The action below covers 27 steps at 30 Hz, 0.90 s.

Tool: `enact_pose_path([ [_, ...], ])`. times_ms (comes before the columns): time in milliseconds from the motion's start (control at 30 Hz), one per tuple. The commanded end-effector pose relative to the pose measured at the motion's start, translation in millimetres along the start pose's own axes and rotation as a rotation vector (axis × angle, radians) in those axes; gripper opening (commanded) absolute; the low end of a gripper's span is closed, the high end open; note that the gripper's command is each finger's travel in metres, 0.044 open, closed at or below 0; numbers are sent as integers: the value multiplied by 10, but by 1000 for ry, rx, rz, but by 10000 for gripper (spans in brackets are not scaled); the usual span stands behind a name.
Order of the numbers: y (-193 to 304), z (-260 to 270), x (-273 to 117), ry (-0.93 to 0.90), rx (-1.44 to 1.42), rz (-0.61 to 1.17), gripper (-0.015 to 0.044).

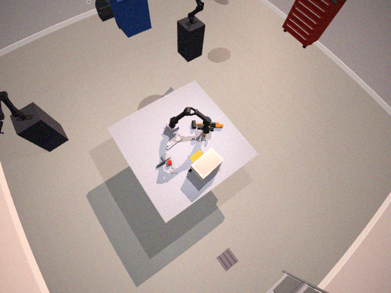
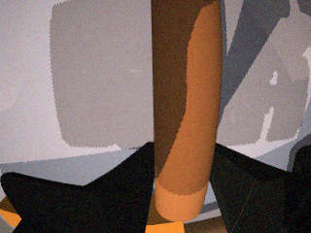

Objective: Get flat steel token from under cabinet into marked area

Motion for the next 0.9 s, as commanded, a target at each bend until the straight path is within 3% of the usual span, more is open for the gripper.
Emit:
enact_pose_path([
  [0,-76,11,-5,-2,-2,-6,0],
  [733,-377,32,-8,-2,-2,-9,0],
  [867,-352,26,-1,-2,3,-4,105],
])
Point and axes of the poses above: the point midway between the two fingers, 35 mm back from their tips, its own x axis out along the fingers, its own z axis across the jaws, y = z × x, the point moved 3 cm from there along -x, back along the fingers, and after that the axes turned 2 degrees about x, right-handed, at the moved point
